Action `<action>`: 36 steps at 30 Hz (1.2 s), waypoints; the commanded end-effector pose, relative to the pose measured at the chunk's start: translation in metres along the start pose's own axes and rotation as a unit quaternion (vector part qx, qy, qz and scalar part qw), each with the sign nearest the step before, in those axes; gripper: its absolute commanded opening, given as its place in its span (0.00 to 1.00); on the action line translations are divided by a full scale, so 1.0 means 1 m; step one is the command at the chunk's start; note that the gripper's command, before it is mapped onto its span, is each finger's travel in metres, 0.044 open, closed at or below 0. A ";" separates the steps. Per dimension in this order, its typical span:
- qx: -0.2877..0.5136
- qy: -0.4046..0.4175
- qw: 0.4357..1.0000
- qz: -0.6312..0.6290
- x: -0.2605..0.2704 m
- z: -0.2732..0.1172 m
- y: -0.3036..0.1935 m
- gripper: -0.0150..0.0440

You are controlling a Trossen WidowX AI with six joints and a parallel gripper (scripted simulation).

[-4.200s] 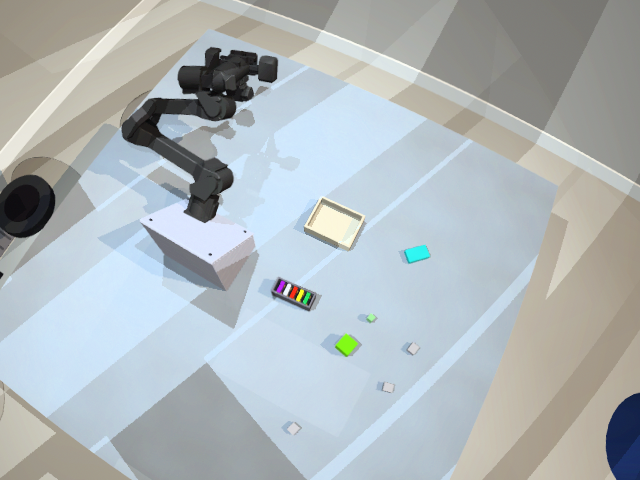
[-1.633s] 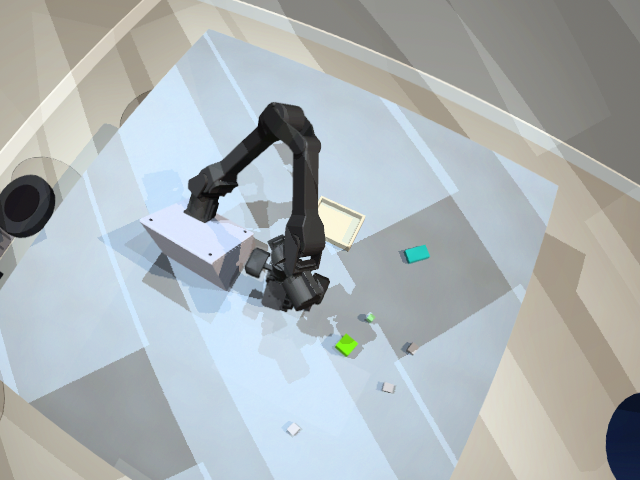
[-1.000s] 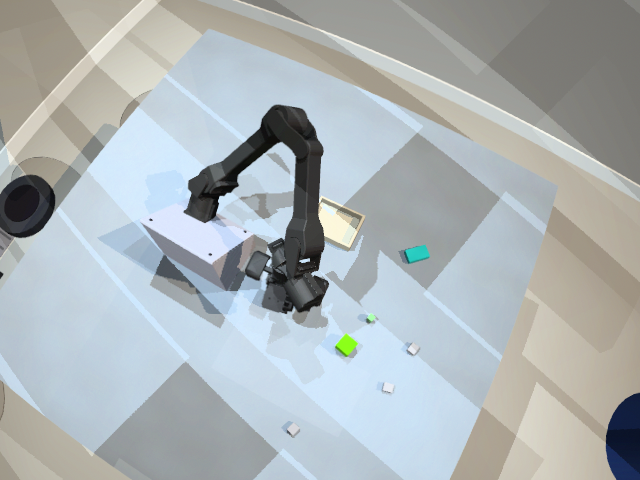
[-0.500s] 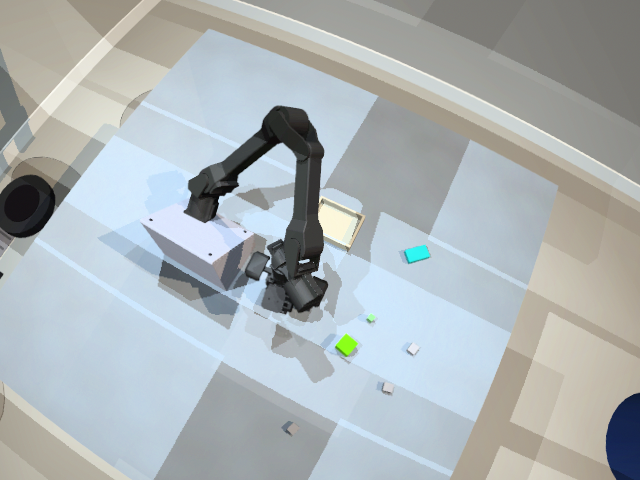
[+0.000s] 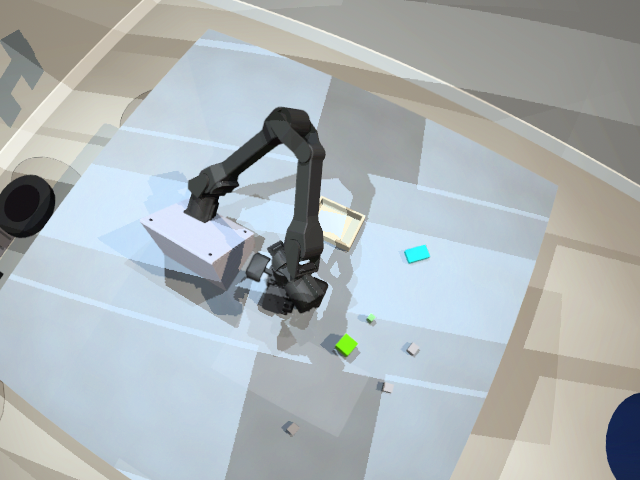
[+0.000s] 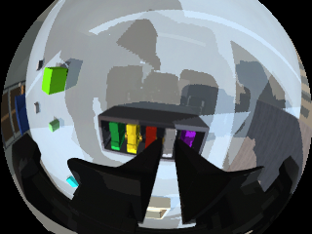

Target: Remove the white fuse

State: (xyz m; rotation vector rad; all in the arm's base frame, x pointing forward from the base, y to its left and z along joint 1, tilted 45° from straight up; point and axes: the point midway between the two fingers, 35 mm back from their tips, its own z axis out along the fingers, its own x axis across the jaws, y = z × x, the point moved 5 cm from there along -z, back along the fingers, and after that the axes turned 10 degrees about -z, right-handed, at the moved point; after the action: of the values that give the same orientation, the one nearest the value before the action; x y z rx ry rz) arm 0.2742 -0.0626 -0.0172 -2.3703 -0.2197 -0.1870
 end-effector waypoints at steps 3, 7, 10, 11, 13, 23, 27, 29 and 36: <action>0.003 0.001 1.000 0.003 -0.001 0.003 0.000 0.36; 0.001 -0.001 1.000 0.000 0.000 0.002 0.000 0.32; 0.001 -0.001 1.000 0.000 0.000 0.002 0.000 0.28; 0.001 -0.001 1.000 0.000 0.000 0.002 0.000 0.27; 0.001 -0.001 1.000 0.000 0.000 0.002 0.000 0.25; 0.001 0.000 1.000 0.001 0.000 -0.001 0.000 0.25; 0.001 0.000 1.000 0.001 0.000 -0.003 0.000 0.25; 0.001 0.000 1.000 0.001 0.000 -0.004 0.000 0.25; 0.001 0.000 1.000 0.001 0.000 -0.007 0.000 0.25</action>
State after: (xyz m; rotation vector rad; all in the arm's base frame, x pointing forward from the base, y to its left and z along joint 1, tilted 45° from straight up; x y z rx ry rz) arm 0.2735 -0.0661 -0.0135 -2.3663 -0.2103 -0.1830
